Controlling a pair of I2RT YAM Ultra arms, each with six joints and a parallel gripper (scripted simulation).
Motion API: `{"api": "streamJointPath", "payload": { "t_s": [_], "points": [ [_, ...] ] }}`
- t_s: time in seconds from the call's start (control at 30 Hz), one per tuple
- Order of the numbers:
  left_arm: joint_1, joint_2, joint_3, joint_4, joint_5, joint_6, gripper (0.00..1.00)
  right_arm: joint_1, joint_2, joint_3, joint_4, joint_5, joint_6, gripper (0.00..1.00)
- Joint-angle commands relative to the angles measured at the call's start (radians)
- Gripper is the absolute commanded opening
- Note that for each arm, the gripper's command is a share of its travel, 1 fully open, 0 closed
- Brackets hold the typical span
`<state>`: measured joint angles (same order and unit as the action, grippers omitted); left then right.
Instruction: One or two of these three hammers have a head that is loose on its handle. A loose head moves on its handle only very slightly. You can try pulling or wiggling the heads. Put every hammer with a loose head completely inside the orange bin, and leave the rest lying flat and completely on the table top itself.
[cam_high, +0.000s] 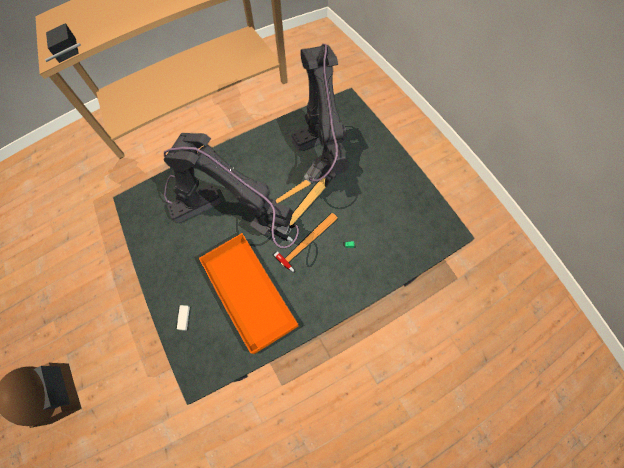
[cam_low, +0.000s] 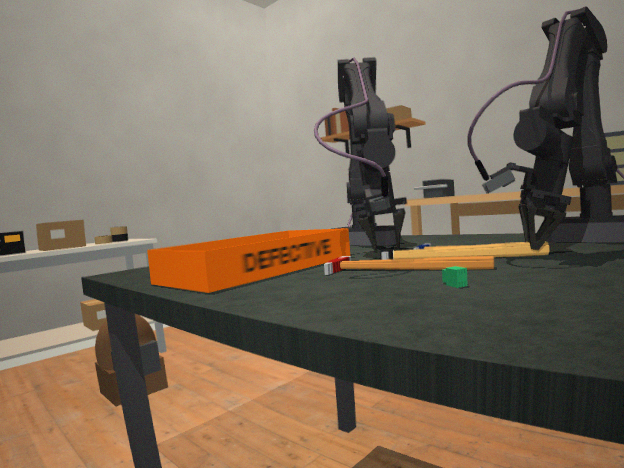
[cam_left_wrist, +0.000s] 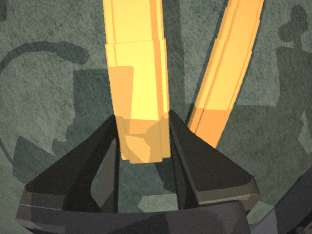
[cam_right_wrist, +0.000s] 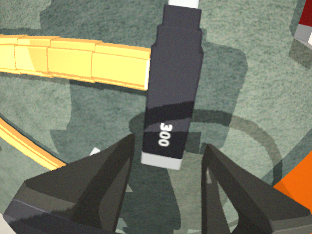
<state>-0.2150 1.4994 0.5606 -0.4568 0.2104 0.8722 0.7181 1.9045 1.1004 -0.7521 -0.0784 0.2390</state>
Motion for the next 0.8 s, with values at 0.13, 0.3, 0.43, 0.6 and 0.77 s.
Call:
{"api": "streamJointPath", "payload": {
  "t_s": [0.13, 0.3, 0.43, 0.6, 0.77],
  "points": [
    [0.012, -0.013, 0.001, -0.021, -0.002, 0.013, 0.26, -0.014, -0.054, 0.045, -0.028, -0.011, -0.012, 0.46],
    [0.012, -0.013, 0.001, -0.021, -0.002, 0.013, 0.26, -0.016, -0.072, 0.064, -0.065, -0.006, -0.014, 0.46],
    [0.012, -0.013, 0.001, -0.021, -0.002, 0.013, 0.26, -0.019, -0.089, 0.081, -0.098, -0.012, -0.017, 0.80],
    [0.012, -0.013, 0.001, -0.021, -0.002, 0.013, 0.26, -0.026, -0.138, 0.142, -0.207, -0.011, -0.023, 1.00],
    [0.012, -0.013, 0.001, -0.021, -0.002, 0.013, 0.26, -0.016, -0.125, 0.148, -0.229, 0.000, -0.016, 1.00]
  ]
}}
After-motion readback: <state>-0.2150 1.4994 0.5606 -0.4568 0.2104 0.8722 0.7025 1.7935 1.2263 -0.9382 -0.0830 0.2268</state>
